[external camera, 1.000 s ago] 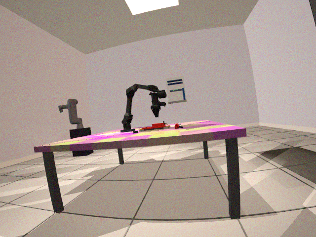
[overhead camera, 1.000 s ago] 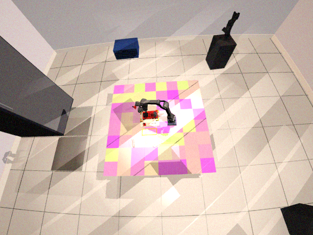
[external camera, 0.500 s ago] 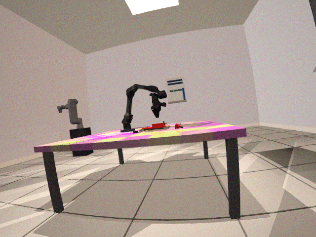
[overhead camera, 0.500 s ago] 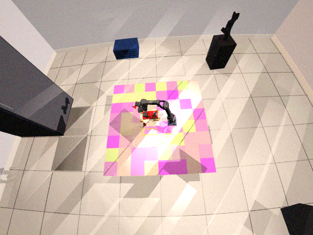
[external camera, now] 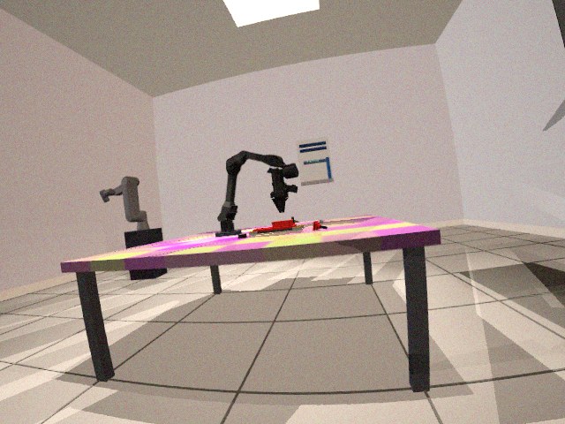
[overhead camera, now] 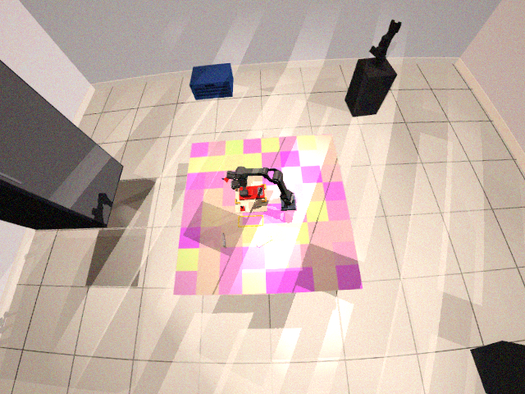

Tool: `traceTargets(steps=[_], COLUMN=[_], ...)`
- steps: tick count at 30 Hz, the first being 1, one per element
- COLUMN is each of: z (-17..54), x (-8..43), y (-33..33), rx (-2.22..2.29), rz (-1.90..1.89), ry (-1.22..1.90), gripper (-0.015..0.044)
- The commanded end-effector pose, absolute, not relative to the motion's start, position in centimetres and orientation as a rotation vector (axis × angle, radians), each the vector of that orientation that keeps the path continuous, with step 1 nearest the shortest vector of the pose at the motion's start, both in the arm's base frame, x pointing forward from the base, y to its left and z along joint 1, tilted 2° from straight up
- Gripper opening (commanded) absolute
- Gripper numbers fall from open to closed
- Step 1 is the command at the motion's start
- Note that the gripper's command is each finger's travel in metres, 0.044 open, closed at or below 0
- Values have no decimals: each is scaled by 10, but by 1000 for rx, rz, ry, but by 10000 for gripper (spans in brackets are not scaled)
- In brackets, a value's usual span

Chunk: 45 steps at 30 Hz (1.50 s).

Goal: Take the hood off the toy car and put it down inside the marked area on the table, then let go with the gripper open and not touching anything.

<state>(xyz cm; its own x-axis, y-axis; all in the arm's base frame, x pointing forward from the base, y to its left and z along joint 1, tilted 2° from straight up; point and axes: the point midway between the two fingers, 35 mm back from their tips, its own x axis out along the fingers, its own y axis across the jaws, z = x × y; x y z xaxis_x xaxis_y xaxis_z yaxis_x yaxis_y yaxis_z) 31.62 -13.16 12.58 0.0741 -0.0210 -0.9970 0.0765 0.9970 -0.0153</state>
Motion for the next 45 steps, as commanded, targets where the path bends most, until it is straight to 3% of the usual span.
traceTargets(steps=[1, 45], z=[121, 95], x=[314, 316], y=[-132, -133], rx=[48, 48], rz=[-77, -77], ry=[1505, 1505], gripper=[440, 440])
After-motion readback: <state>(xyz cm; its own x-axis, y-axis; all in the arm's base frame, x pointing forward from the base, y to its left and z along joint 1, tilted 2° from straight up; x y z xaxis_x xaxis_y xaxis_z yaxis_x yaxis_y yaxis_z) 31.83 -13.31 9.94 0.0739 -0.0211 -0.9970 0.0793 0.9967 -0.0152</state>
